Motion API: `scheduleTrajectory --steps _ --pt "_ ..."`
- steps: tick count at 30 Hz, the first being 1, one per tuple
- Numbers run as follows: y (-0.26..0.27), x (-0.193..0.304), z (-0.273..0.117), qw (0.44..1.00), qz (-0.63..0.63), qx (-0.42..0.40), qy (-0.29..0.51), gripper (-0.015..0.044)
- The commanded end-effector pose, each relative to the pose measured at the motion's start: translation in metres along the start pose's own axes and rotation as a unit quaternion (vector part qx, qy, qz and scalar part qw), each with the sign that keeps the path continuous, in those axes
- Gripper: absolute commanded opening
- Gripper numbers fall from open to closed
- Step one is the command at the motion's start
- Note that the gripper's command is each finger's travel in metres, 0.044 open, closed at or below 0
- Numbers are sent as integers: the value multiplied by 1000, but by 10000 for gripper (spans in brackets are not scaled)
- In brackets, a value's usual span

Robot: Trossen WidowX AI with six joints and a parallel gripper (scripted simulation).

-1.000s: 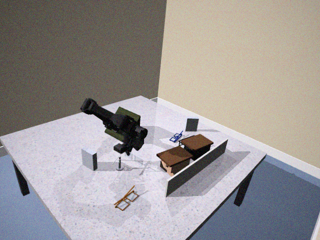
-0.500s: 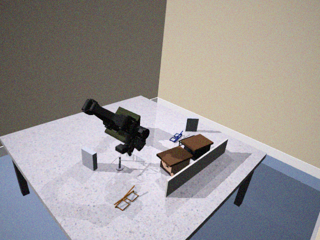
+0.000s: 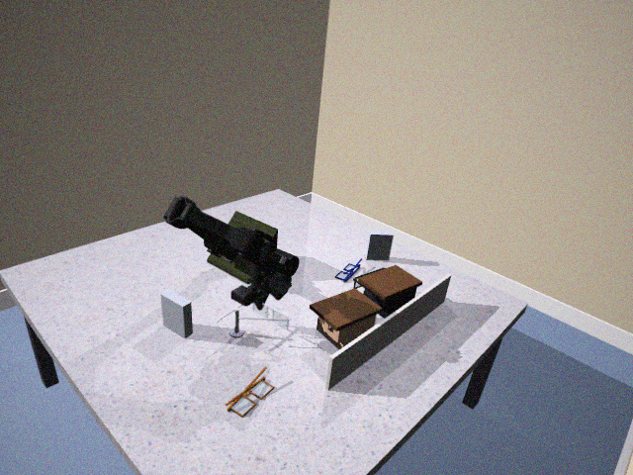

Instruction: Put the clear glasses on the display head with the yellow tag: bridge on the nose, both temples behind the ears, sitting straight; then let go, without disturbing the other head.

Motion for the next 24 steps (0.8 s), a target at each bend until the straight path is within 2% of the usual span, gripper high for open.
scheduleTrajectory --steps 1,24 --pt "0 -3 0 1000 2 0 0 0" --pt "1 0 0 1000 2 0 0 0"
Point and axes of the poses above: the point midway between the two fingers, 35 mm back from their tips, its own z axis out along the fingers, its own y axis across the jaws, x = y × z, the point moved 10 cm from there along -z, back along the fingers, and after that the axes turned 15 degrees about -z, right-handed, at the moved point
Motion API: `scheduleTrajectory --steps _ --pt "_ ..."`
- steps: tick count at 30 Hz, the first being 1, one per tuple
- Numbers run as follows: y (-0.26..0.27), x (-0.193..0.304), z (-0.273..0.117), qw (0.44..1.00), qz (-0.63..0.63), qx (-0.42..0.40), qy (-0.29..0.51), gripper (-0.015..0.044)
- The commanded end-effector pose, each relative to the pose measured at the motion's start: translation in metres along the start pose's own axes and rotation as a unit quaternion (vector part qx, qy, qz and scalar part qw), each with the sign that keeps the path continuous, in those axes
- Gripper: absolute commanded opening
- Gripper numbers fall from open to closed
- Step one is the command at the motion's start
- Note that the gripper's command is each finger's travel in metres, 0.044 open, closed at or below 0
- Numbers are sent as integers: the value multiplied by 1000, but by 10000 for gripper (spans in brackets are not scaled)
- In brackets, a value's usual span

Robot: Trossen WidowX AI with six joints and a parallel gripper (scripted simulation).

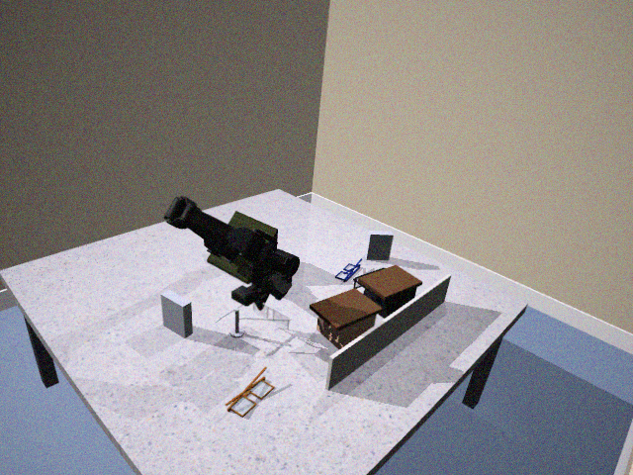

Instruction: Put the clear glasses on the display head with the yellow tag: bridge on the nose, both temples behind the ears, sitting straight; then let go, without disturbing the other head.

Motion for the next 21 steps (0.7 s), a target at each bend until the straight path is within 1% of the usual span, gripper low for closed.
scheduleTrajectory --steps 1,9,21 --pt "1 2 0 1000 2 0 0 0" --pt "2 5 -5 1000 2 0 0 0" --pt "3 10 -58 1000 1 -1 1 0"
Point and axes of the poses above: the point midway between the two fingers, 35 mm back from their tips, its own z axis out along the fingers, its own y axis across the jaws, x = y × z, the point moved 10 cm from there along -z, back along the fingers, and after that the axes turned 15 degrees about -z, right-handed, at the moved point
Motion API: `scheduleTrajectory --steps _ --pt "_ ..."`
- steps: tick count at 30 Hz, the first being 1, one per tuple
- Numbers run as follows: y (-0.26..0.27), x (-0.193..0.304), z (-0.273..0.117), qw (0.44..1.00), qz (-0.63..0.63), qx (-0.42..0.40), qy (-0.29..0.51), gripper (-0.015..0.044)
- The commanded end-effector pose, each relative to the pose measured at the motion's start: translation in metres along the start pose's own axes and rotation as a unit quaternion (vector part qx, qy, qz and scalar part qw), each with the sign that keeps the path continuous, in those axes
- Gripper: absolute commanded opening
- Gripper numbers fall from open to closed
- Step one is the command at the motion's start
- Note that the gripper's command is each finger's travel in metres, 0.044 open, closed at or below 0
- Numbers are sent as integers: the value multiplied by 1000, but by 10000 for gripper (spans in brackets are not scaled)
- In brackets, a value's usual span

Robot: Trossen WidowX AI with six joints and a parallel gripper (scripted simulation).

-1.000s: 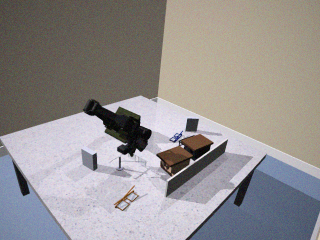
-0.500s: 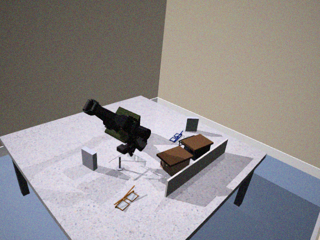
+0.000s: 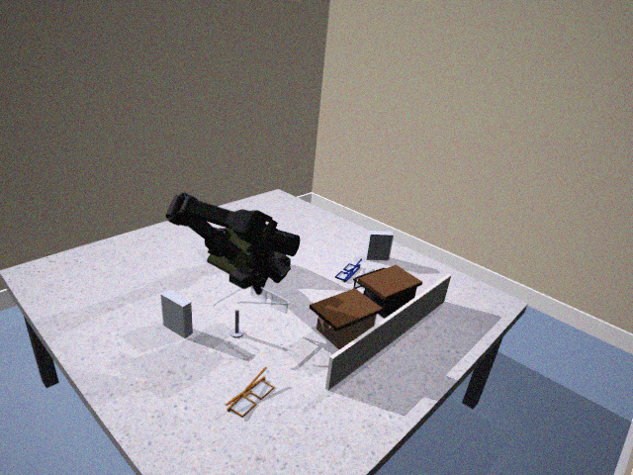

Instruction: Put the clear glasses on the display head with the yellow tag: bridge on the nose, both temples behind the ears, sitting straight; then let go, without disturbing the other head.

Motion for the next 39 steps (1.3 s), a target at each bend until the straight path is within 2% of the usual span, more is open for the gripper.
scheduleTrajectory --steps 1,6,16,31,39 --pt "0 1 -10 1000 2 -1 2 0" --pt "0 2 -10 999 34 -1 2 0" --pt "-4 6 -10 978 208 -1 2 0" --pt "-9 12 -10 887 462 0 2 0" --pt "-9 11 11 879 477 -1 2 0"
Point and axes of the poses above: the point midway between the two fingers, 35 mm back from their tips, its own z axis out along the fingers, its own y axis across the jaws, x = y × z, the point moved 10 cm from there along -z, back along the fingers, and after that the axes turned 15 degrees about -z, right-handed, at the moved point
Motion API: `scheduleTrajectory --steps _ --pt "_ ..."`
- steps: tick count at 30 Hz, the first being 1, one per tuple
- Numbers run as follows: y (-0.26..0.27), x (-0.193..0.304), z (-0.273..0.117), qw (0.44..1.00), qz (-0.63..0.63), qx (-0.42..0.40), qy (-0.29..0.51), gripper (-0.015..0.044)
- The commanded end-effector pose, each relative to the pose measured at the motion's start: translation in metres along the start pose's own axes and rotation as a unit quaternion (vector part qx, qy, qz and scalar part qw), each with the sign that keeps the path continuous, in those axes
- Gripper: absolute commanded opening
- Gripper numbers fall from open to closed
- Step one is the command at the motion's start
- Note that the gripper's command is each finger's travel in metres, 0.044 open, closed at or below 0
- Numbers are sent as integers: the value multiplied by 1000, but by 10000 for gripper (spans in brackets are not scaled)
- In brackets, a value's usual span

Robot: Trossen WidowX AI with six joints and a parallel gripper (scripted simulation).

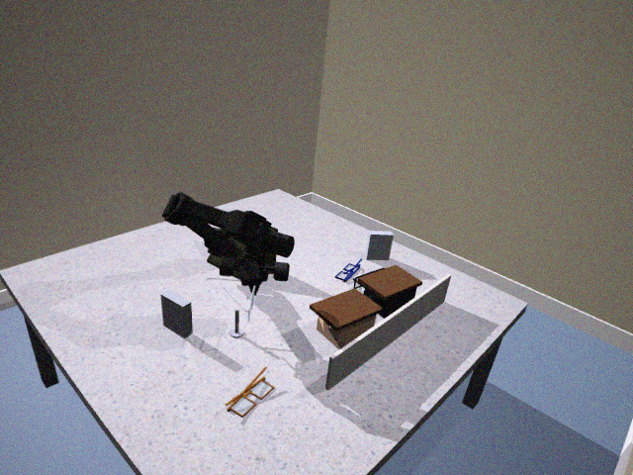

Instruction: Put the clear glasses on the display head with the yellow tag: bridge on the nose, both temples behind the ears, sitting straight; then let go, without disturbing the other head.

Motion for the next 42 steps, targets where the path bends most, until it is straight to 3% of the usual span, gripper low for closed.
scheduleTrajectory --steps 1,10,42 --pt "-1 0 14 1000 10 3 1 0" --pt "-3 1 48 999 36 5 -1 0" --pt "22 11 49 999 37 4 0 0"
Point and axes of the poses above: the point midway between the two fingers, 35 mm back from their tips, its own z axis out along the fingers, its own y axis across the jaws, x = y × z, the point moved 10 cm from there along -z, back along the fingers, and after that the axes turned 15 degrees about -z, right-handed, at the moved point
